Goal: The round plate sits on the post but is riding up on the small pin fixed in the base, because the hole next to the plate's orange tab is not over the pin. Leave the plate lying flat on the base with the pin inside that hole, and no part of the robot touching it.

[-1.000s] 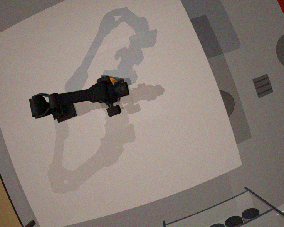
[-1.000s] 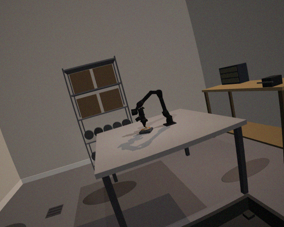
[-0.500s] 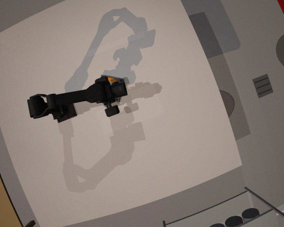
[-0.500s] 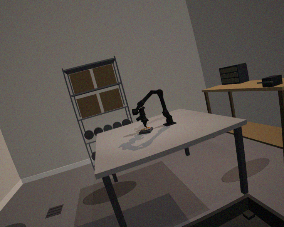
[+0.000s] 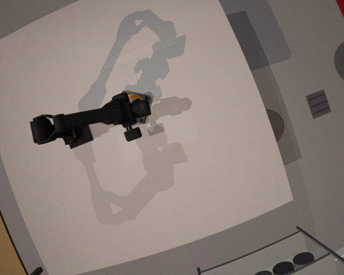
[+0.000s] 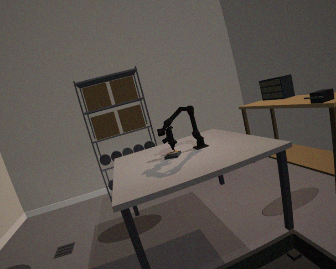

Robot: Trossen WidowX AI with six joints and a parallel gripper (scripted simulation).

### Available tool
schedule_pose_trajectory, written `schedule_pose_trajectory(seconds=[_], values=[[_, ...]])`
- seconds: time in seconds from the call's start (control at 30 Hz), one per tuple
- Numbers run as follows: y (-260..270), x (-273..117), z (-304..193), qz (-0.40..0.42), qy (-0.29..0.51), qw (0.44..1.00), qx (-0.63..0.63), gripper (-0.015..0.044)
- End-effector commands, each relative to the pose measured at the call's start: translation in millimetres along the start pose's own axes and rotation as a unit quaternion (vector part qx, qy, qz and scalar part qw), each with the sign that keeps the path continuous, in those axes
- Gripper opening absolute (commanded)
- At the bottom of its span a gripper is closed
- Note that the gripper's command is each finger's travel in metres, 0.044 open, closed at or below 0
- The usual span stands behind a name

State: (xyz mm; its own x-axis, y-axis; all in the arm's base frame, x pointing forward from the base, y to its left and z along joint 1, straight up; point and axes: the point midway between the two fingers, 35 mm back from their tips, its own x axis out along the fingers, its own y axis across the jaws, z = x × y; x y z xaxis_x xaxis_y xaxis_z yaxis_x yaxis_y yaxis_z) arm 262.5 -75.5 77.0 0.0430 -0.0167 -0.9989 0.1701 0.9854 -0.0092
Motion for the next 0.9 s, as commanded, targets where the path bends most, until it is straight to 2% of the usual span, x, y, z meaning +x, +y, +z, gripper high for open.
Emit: schedule_pose_trajectory(seconds=[0.0,0.87], values=[[4,3,-8,0.004,0.009,1.0,0.001,0.0],[23,2,-24,0.005,0.01,1.0,0.001,0.0]])
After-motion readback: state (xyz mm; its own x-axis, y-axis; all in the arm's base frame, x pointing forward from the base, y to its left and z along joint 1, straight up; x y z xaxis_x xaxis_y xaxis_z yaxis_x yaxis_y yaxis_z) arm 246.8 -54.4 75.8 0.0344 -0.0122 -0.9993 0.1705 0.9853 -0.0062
